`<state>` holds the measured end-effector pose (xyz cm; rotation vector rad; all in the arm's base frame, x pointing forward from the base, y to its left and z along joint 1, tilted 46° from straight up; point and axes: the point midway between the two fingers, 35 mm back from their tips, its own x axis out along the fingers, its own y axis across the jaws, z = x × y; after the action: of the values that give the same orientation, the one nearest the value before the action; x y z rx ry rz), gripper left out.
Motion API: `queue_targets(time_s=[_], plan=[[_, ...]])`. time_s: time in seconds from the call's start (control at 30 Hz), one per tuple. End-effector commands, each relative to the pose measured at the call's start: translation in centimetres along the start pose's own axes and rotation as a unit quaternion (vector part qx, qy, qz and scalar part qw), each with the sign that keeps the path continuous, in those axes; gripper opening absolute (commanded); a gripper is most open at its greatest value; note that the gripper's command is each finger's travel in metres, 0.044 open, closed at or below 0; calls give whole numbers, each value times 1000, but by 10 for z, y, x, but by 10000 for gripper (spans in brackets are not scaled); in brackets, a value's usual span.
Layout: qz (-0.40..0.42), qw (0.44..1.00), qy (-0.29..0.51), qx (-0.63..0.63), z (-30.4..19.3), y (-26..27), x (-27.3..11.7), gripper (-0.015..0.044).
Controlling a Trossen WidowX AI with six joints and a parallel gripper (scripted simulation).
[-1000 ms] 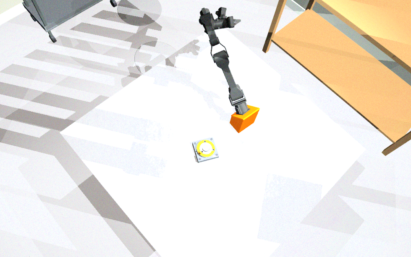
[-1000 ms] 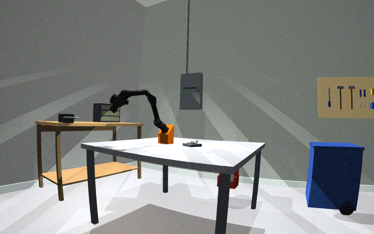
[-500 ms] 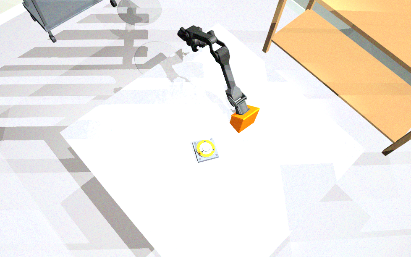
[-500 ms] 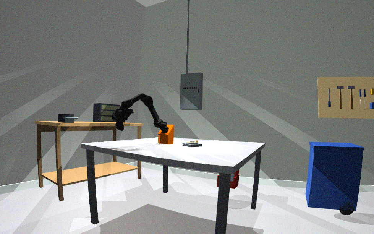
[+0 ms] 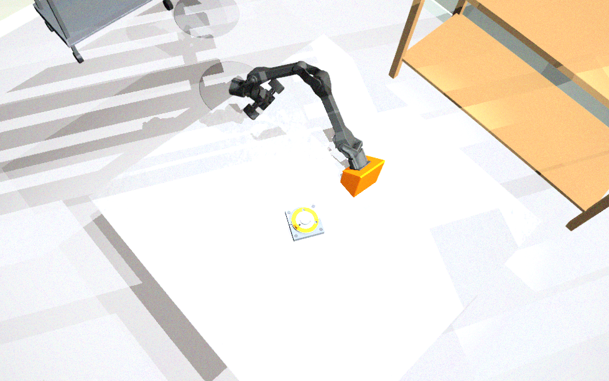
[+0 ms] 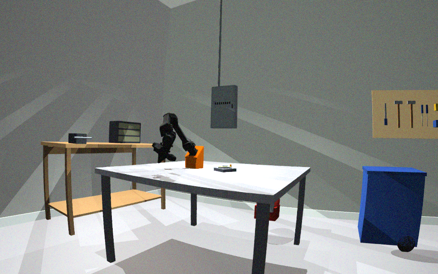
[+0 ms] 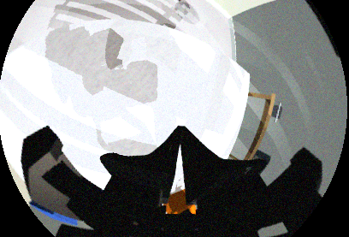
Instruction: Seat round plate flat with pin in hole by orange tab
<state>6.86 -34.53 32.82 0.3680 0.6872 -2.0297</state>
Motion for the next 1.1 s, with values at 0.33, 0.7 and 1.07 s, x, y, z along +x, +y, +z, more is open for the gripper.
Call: queue_targets(time_s=[0.33, 0.7, 1.07], plan=[[185, 948, -7, -258, -125, 175, -95, 0], [235, 834, -40, -498, -308, 239, -168, 0], [224, 699, -106, -671, -466, 214, -198, 0]])
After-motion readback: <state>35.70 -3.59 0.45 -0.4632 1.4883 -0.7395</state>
